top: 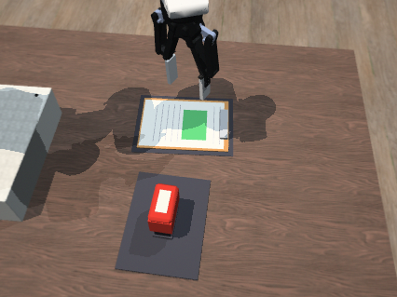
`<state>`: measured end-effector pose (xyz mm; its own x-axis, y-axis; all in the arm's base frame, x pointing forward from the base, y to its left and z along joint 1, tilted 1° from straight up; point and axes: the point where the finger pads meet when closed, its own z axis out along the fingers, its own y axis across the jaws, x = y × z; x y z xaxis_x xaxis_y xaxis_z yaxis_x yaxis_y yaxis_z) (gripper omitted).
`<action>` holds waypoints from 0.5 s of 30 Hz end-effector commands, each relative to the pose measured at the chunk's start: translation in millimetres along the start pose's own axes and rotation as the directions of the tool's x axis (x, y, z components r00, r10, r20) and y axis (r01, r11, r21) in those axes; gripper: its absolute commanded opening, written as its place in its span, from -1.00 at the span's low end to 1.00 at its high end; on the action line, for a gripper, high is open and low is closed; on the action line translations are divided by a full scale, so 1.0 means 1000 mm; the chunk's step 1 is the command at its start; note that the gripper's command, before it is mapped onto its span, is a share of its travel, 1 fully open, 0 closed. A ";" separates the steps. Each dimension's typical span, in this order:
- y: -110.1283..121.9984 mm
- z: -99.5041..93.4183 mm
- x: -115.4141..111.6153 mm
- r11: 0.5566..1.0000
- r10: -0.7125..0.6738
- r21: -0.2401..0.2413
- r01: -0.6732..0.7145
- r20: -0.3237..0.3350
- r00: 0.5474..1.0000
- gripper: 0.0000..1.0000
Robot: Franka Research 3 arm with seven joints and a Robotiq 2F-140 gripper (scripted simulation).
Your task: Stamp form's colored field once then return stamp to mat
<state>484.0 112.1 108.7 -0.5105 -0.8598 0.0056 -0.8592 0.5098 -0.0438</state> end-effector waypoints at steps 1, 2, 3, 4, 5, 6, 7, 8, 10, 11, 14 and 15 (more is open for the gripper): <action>-0.016 0.007 0.035 0.961 -0.273 -0.033 0.273 0.015 0.962 0.03; -0.022 0.010 0.049 0.956 -0.292 -0.035 0.292 0.014 0.956 0.03; -0.028 0.014 0.065 0.951 -0.308 -0.037 0.308 0.014 0.951 0.03; -0.028 0.014 0.065 0.951 -0.308 -0.037 0.308 0.014 0.951 0.03; -0.028 0.014 0.065 0.951 -0.308 -0.037 0.308 0.014 0.951 0.03; -0.035 0.017 0.080 0.940 -0.338 -0.042 0.338 0.012 0.941 0.03; -0.041 0.021 0.096 0.935 -0.352 -0.043 0.352 0.014 0.936 0.03; -0.047 0.025 0.112 0.929 -0.366 -0.044 0.366 0.015 0.930 0.03; -0.059 0.031 0.141 0.921 -0.386 -0.046 0.386 0.018 0.922 0.03; -0.064 0.034 0.154 0.919 -0.392 -0.047 0.392 0.019 0.920 0.03; -0.077 0.042 0.185 0.914 -0.402 -0.048 0.402 0.020 0.915 0.03; -0.080 0.043 0.193 0.913 -0.405 -0.048 0.406 0.021 0.914 0.03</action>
<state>451.2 -72.1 75.1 -0.3749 -0.9251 0.0612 -0.9271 0.3741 -0.0243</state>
